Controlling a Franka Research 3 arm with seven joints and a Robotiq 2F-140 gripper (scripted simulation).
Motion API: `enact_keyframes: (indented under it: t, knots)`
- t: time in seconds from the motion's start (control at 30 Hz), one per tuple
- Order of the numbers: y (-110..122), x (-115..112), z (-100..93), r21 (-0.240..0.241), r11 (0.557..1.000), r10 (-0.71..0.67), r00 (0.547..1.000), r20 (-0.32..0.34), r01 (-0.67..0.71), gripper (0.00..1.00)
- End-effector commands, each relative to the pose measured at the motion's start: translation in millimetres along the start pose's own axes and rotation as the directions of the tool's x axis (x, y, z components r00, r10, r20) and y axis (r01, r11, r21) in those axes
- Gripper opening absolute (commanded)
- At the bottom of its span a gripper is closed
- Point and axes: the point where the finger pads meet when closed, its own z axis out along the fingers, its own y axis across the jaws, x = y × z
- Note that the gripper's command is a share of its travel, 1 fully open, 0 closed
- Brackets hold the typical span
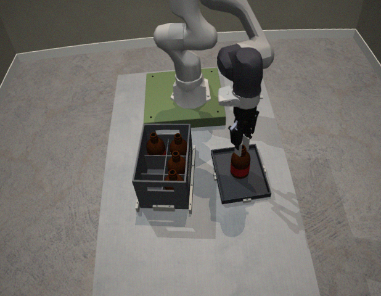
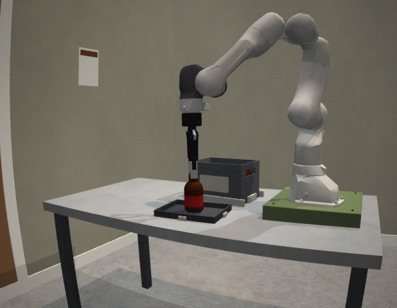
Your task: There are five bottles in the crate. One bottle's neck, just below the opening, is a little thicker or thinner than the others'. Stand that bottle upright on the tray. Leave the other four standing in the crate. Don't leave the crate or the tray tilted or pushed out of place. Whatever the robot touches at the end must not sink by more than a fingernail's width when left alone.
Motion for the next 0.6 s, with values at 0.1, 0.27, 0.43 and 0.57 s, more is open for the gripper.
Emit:
enact_keyframes:
  t: [0.1, 0.27, 0.43, 0.57]
  knots:
    - [-1.7, -1.9, 1.8, 0.006, 1.000, 0.005, 1.000, 0.006, -0.005, 0.10]
    - [-1.8, -1.9, 2.8, 0.006, 1.000, 0.005, 1.000, 0.006, -0.005, 0.10]
    - [-1.9, -1.9, 4.0, 0.006, 1.000, 0.005, 1.000, 0.006, -0.005, 0.10]
    - [-1.9, -1.9, 4.6, 0.006, 1.000, 0.005, 1.000, 0.006, -0.005, 0.10]
